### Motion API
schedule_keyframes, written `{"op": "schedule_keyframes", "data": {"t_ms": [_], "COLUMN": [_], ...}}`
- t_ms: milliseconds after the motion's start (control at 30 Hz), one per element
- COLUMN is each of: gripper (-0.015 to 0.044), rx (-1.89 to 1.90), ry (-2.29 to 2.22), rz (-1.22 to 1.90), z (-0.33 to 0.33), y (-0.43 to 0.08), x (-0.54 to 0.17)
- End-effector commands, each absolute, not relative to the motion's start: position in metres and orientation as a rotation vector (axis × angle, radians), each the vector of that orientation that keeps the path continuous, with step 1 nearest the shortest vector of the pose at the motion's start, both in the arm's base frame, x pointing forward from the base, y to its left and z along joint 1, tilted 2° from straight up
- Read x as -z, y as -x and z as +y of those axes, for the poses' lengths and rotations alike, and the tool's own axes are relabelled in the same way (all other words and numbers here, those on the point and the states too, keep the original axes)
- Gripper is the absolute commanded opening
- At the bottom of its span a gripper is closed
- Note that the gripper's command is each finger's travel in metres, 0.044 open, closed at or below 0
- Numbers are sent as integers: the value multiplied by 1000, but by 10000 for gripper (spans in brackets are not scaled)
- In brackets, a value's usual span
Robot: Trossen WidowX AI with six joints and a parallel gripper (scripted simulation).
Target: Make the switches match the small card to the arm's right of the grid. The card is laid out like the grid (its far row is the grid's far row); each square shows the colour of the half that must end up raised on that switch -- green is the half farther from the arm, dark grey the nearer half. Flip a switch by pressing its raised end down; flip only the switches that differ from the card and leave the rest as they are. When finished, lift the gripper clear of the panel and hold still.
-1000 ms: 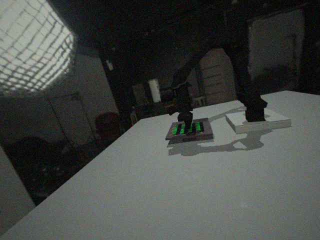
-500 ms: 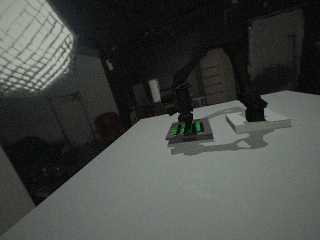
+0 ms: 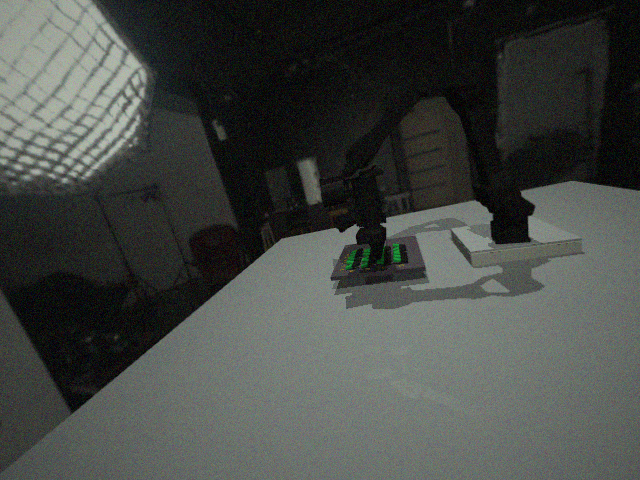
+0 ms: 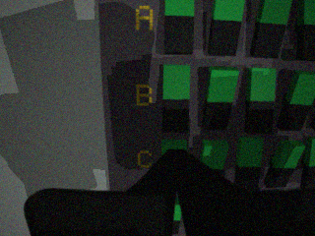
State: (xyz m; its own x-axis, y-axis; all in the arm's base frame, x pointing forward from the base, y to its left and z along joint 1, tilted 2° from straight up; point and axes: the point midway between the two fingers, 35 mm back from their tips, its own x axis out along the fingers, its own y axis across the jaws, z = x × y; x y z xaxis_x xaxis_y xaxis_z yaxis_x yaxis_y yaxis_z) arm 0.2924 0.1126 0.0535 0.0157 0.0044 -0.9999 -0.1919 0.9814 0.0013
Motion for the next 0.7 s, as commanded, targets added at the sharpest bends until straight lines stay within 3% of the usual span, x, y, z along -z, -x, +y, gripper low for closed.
{"op": "schedule_keyframes", "data": {"t_ms": [0, 667], "gripper": [0, 0], "rx": [-151, -151], "ry": [143, 143], "rz": [1557, 1557], "z": [113, 113], "y": [-291, -291], "x": [-51, -49]}}
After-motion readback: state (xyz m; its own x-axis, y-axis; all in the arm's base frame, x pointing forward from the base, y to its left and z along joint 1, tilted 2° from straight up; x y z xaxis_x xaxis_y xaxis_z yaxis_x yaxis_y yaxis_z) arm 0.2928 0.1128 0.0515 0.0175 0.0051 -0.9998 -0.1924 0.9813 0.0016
